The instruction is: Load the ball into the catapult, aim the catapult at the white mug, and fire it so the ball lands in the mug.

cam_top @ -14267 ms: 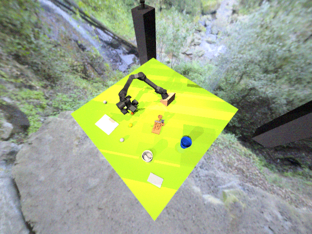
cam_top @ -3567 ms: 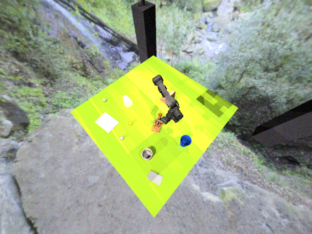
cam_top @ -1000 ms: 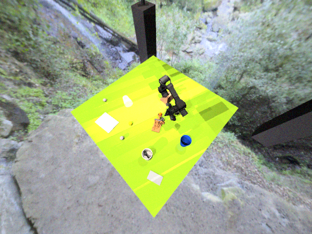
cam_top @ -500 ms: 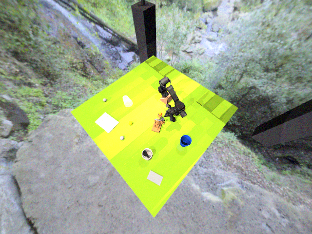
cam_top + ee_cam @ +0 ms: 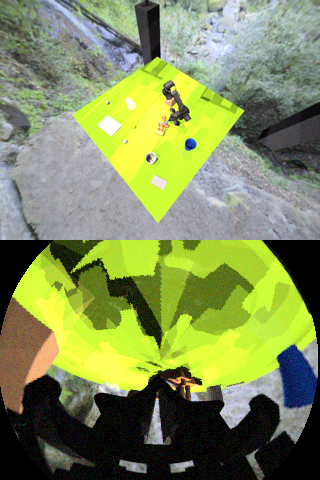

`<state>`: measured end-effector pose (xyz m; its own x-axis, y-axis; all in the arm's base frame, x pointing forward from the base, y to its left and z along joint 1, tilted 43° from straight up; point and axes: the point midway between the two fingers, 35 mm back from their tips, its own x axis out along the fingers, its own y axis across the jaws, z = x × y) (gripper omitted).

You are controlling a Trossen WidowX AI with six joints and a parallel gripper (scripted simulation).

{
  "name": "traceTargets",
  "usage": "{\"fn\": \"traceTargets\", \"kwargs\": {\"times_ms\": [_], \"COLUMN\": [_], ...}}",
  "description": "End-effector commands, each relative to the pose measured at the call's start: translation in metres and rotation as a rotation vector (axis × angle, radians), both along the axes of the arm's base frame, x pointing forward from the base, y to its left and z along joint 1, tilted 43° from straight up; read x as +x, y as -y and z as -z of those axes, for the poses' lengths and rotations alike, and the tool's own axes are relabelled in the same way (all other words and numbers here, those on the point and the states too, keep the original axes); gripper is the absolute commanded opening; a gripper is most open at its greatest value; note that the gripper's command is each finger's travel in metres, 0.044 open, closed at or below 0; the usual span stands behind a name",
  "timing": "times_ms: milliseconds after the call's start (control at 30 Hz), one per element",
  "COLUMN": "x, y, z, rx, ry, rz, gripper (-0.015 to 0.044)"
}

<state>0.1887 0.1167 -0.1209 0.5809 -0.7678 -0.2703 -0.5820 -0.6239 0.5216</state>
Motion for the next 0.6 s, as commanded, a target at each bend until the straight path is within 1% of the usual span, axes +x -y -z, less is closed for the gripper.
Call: {"fn": "traceTargets", "kwargs": {"times_ms": [0, 100, 167, 300, 433, 500, 567], "x": [0.000, 0.000, 0.000, -0.005, -0.019, -0.025, -0.026], "y": [0.013, 0.013, 0.004, -0.048, -0.099, -0.114, -0.116], "z": [0.010, 0.010, 0.008, -0.008, -0.035, -0.047, -0.048], "rx": [-0.015, -0.015, -0.013, -0.001, 0.006, 0.007, 0.007], "ry": [-0.007, -0.007, -0.007, -0.009, -0.006, -0.004, -0.004], "rz": [0.003, 0.003, 0.003, 0.000, 0.000, 0.000, 0.000], "gripper": [0.0000, 0.0000, 0.0000, 0.0000, 0.0000, 0.0000, 0.0000]}}
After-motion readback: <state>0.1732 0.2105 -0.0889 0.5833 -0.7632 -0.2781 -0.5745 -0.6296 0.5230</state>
